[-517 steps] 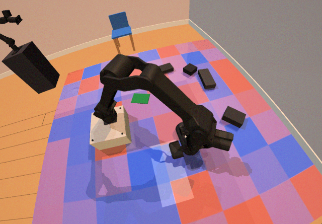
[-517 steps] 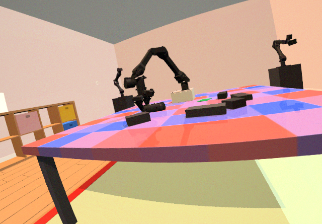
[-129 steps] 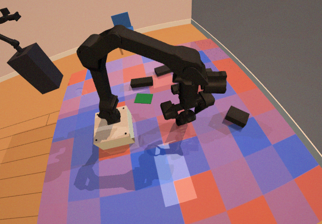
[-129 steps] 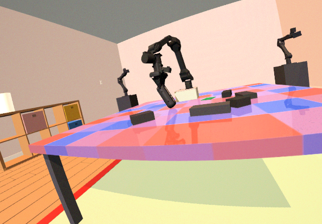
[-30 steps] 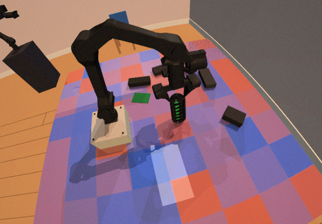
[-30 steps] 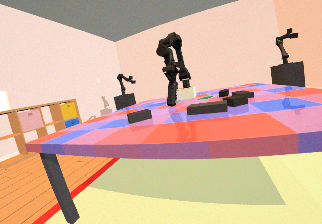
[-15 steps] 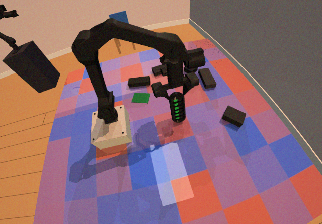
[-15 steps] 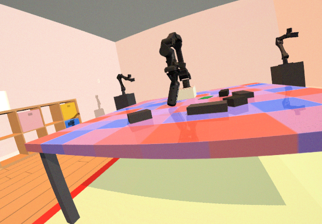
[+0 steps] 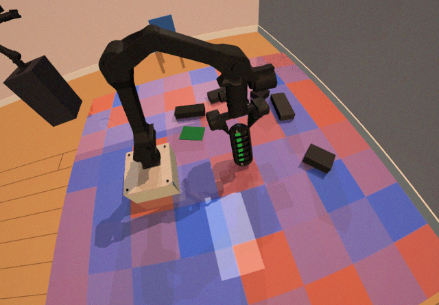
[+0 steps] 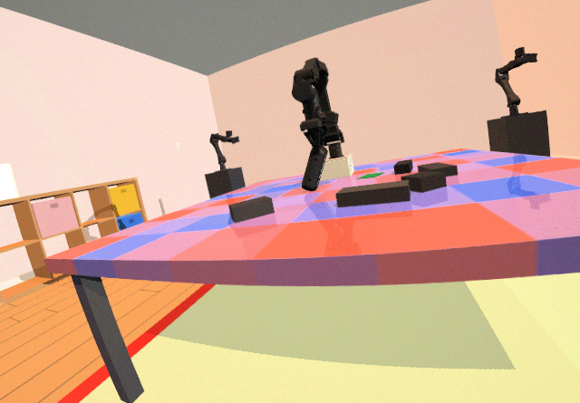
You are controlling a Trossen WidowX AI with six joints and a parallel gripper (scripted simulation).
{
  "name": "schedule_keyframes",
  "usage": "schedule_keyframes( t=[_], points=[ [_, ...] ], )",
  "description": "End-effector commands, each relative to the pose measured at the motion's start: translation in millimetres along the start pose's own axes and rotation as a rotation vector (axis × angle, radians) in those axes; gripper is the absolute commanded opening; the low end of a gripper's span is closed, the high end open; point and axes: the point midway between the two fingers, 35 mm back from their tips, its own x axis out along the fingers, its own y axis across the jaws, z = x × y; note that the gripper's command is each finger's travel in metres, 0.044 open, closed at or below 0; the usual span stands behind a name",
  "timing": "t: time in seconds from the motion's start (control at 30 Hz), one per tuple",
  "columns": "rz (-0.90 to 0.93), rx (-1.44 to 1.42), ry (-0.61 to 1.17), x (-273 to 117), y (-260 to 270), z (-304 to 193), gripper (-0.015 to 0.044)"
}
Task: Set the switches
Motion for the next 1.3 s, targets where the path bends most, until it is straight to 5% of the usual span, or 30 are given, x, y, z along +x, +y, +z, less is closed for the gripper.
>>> schedule_keyframes(
  t=[0.0, 1.27],
  points=[
    [0.011, 0.007, 0.001, 4.1, 2.7, 2.1, 0.0338],
    [0.011, 0.008, -0.001, 17.1, 2.7, 29.1, 0.0338]
  ],
)
